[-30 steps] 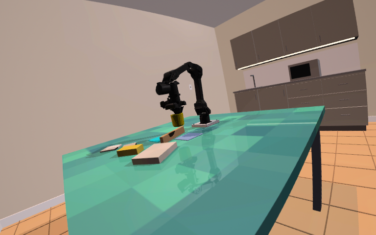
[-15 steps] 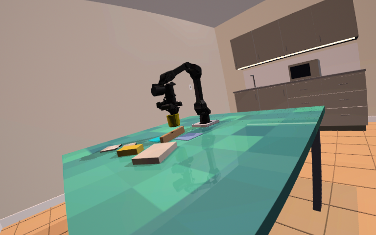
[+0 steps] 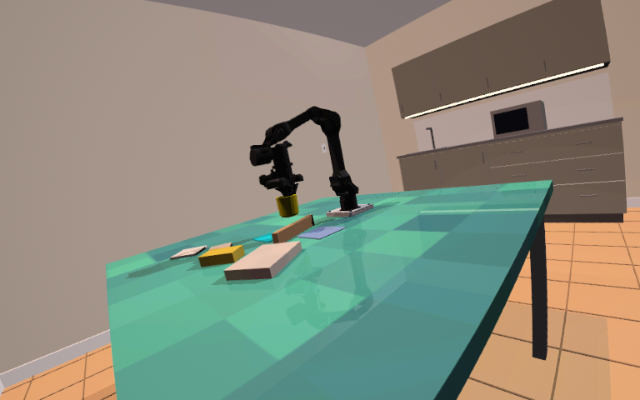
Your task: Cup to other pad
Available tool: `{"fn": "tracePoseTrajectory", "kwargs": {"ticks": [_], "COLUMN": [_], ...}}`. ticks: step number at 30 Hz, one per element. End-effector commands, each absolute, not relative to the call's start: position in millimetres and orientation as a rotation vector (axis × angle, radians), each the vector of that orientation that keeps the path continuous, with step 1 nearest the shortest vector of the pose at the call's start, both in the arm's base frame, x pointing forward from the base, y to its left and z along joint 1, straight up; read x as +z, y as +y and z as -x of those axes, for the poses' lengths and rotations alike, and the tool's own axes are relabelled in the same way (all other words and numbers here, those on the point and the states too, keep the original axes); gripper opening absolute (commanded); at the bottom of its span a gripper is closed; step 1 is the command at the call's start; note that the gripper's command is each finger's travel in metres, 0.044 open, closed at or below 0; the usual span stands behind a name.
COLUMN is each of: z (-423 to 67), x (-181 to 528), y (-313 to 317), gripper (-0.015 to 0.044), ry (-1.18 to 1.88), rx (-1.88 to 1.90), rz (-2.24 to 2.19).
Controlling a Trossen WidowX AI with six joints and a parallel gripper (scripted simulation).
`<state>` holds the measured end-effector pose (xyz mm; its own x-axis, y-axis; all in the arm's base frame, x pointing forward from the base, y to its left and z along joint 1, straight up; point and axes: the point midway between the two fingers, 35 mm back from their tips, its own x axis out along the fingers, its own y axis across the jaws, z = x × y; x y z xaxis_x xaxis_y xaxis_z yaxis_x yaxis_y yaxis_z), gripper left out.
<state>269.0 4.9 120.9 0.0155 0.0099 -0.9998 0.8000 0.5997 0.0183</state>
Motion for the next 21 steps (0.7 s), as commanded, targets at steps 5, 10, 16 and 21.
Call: {"fn": "tracePoseTrajectory", "kwargs": {"ticks": [5, 10, 16, 21], "z": [-278, -284, -290, -297], "x": [122, 123, 124, 124], "y": [-10, -21, -34, -45], "gripper": [0.0000, 0.0000, 0.0000, 0.0000], "ry": [1.431, 1.431, 1.430, 1.429], "rx": [-0.709, -0.710, -0.710, -0.711], "rz": [-0.731, -0.730, -0.729, -0.729]}}
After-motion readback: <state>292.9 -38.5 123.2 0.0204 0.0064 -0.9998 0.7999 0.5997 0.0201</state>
